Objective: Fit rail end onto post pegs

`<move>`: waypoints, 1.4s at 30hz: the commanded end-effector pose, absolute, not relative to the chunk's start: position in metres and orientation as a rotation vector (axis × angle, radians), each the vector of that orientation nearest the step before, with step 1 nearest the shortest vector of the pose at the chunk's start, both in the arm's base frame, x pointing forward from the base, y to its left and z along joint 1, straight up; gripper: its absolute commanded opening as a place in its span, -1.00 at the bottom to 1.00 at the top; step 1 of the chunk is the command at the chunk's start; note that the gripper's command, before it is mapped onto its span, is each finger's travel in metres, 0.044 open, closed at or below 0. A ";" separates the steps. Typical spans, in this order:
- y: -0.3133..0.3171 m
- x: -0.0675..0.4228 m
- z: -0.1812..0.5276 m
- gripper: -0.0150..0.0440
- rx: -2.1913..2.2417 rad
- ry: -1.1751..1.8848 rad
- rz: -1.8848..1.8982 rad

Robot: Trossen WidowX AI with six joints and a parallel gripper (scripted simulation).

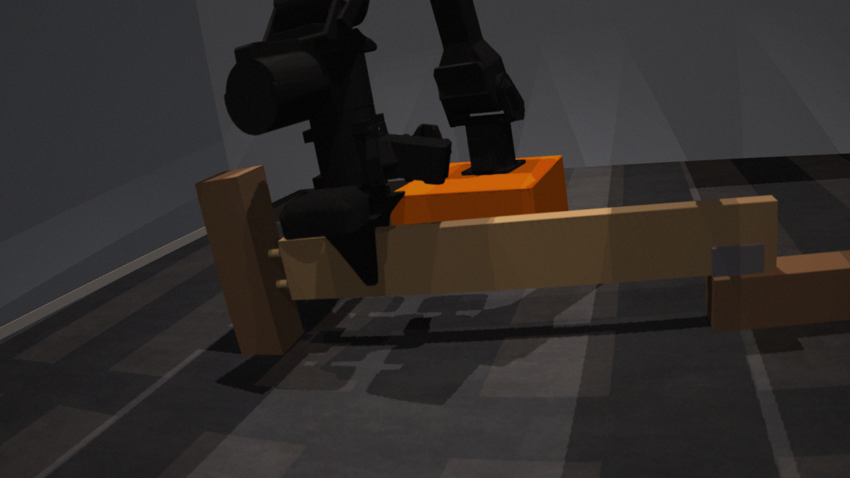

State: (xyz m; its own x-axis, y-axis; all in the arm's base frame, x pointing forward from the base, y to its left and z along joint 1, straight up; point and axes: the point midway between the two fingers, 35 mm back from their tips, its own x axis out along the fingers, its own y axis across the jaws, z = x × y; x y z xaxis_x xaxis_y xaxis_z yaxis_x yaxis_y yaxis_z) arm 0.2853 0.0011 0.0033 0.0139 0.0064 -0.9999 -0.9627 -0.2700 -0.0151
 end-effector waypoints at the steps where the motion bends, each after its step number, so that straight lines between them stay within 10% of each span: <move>1: -0.001 0.288 0.005 -0.49 -1.417 1.048 1.394; 42: -0.008 0.290 0.006 -0.49 -1.417 1.048 1.393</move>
State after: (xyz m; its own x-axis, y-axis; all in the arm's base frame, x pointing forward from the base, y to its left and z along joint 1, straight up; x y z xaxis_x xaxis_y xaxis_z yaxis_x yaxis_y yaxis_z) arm 0.2869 -0.0060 0.0033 0.0117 0.0118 -0.9999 -0.9620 -0.2726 -0.0145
